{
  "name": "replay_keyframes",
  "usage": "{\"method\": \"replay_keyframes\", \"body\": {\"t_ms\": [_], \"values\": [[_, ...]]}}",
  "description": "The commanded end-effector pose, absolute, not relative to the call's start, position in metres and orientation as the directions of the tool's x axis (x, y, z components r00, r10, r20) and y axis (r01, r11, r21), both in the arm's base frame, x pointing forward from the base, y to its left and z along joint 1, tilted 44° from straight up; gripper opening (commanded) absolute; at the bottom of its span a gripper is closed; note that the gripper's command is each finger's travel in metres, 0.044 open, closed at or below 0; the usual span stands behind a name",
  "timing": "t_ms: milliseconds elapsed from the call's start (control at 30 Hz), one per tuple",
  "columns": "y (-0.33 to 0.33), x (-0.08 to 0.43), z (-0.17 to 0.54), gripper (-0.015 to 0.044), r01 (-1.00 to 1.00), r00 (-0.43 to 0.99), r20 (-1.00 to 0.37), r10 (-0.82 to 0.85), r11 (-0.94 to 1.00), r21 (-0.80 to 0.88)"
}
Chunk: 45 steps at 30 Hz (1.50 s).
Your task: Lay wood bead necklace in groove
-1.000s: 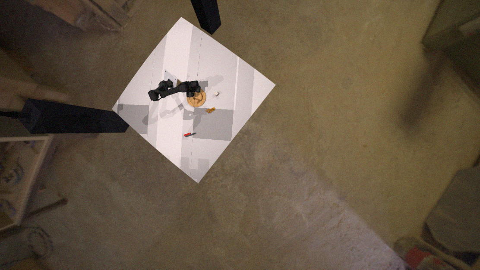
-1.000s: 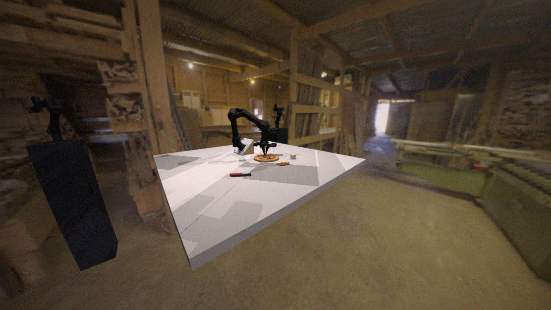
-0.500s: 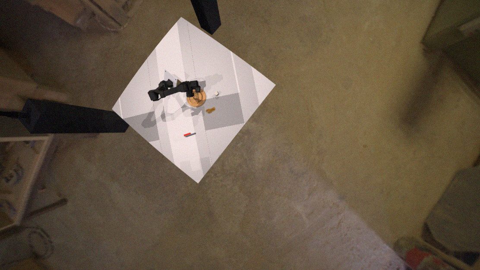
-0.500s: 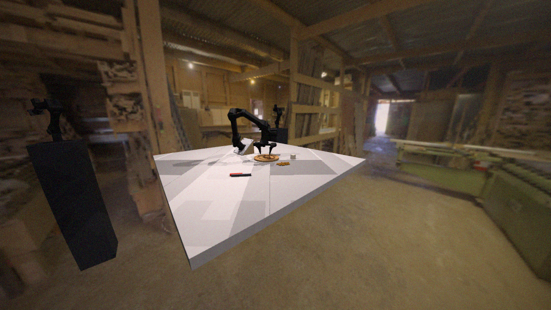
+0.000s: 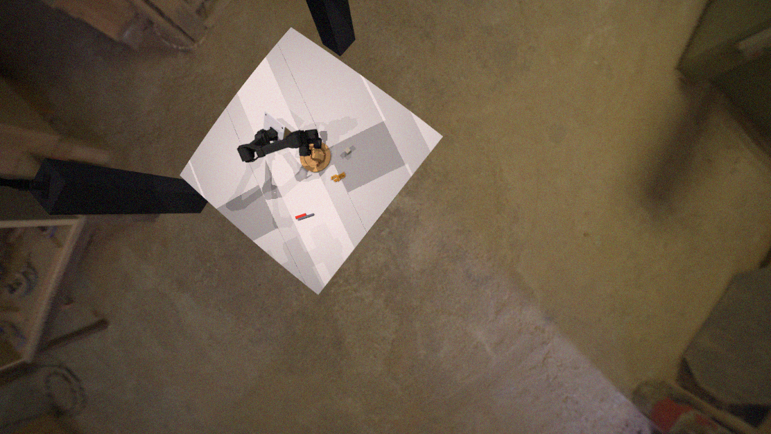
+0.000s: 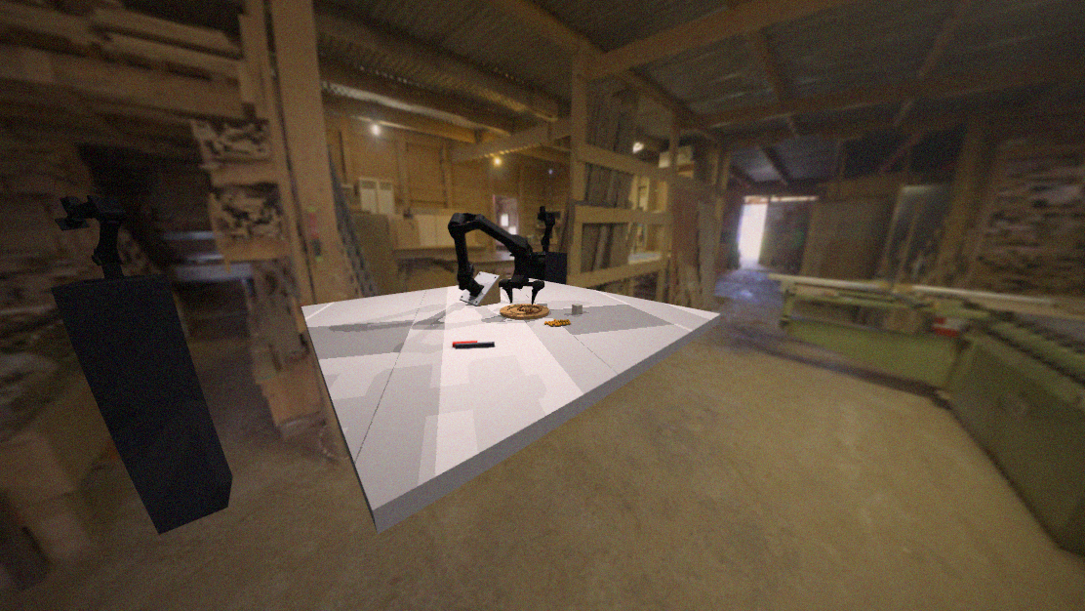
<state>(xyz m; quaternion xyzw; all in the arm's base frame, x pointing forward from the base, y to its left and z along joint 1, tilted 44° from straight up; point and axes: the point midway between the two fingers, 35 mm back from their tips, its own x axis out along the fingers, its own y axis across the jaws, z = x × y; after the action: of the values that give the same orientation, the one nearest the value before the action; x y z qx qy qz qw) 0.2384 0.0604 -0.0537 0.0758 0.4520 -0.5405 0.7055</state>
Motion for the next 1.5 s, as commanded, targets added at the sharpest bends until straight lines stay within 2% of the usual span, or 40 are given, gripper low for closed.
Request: {"method": "replay_keyframes", "body": {"t_ms": [0,267,500,667,1467], "values": [[0.061,0.238,-0.054,0.044,0.833,0.003,-0.723,-0.691,0.402,-0.381],[0.061,0.238,-0.054,0.044,0.833,0.003,-0.723,-0.691,0.402,-0.381],[0.077,0.246,-0.026,0.0256,0.726,0.003,-0.723,-0.691,0.499,-0.473],[0.076,0.246,-0.026,0.0125,0.722,0.003,-0.723,-0.691,0.502,-0.476],[0.055,0.247,-0.049,0.012,0.723,0.005,-0.723,-0.691,0.502,-0.475]]}}
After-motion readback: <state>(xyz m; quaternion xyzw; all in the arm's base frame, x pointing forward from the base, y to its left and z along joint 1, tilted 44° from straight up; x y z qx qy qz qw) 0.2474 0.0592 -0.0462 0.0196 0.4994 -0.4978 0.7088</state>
